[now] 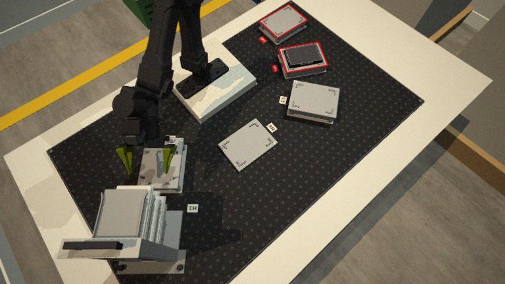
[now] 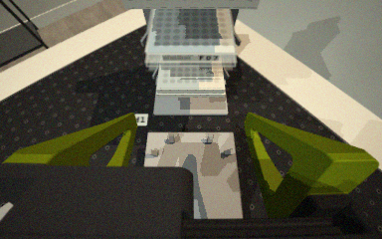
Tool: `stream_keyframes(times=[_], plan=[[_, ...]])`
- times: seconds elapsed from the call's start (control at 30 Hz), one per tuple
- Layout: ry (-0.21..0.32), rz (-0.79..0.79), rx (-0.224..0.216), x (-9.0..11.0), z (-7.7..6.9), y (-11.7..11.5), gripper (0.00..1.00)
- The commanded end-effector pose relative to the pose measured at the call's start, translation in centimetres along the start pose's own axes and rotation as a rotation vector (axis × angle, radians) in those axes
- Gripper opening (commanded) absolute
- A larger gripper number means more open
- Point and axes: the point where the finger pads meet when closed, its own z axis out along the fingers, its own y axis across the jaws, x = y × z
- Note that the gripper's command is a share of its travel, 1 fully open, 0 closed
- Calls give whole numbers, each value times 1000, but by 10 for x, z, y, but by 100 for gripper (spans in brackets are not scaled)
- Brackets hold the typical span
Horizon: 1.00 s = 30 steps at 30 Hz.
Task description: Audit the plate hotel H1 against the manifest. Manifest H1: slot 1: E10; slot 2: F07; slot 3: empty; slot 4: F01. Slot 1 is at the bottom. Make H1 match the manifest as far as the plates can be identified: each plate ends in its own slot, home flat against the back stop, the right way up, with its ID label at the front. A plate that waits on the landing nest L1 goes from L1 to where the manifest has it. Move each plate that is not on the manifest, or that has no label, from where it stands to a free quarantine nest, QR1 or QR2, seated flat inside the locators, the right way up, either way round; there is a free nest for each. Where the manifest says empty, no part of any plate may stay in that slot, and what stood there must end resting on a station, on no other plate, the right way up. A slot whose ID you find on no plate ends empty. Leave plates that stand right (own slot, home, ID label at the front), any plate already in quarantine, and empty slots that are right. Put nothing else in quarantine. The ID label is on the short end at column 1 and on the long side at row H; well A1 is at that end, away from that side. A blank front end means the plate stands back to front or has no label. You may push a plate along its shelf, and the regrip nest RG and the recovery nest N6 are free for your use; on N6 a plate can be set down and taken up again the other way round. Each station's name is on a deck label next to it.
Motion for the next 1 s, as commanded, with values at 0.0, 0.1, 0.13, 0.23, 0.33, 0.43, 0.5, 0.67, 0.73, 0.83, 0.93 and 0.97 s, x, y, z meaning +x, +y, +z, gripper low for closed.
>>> stream_keyframes(times=[0.0,0.1,0.13,0.23,0.33,0.43,0.5,0.67,0.73,0.83,0.93,0.97], plan=[[-12,-4,2,-5,-1,0,100],[-12,-4,2,-5,-1,0,100],[-12,-4,2,-5,-1,0,100],[-12,-4,2,-5,-1,0,100],[-12,-4,2,-5,-1,0,100],[-12,-4,2,-5,-1,0,100],[-12,-4,2,-5,-1,0,100],[-12,-4,2,-3,-5,0,100],[-12,-4,2,-2,-6,0,100],[-12,-5,2,0,-9,0,100],[-12,-5,2,3,-13,0,100],[-12,-5,2,3,-15,0,100]])
